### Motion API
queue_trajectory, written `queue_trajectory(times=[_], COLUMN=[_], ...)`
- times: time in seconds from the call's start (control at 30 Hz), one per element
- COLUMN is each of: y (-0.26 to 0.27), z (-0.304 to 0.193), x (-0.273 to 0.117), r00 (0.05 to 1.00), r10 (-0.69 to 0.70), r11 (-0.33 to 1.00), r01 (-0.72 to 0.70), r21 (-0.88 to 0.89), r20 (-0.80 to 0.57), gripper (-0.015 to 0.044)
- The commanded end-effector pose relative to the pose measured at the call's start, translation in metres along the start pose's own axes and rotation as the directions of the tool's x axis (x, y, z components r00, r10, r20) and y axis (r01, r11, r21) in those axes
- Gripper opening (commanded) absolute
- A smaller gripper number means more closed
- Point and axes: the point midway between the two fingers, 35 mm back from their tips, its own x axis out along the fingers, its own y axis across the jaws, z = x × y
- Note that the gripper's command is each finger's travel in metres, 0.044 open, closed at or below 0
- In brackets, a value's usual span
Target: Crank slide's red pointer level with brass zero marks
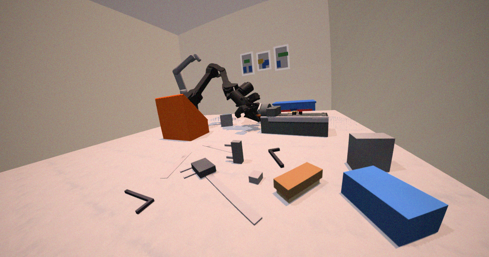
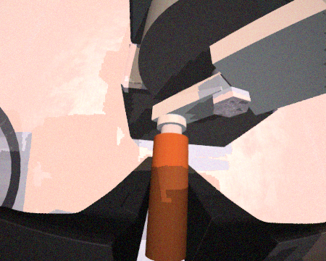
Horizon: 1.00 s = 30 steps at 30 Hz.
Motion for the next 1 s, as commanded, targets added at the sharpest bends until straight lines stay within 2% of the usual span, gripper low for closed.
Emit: queue_trajectory(times=[0.0, 0.97], y=[0.007, 0.010], z=[0.004, 0.024], x=[-0.004, -0.025], r00=[1.000, 1.000], r10=[0.017, 0.016], r11=[1.000, 1.000], r01=[-0.017, -0.016], r21=[-0.003, -0.004], r20=[0.008, 0.008], gripper=[0.0000, 0.0000])
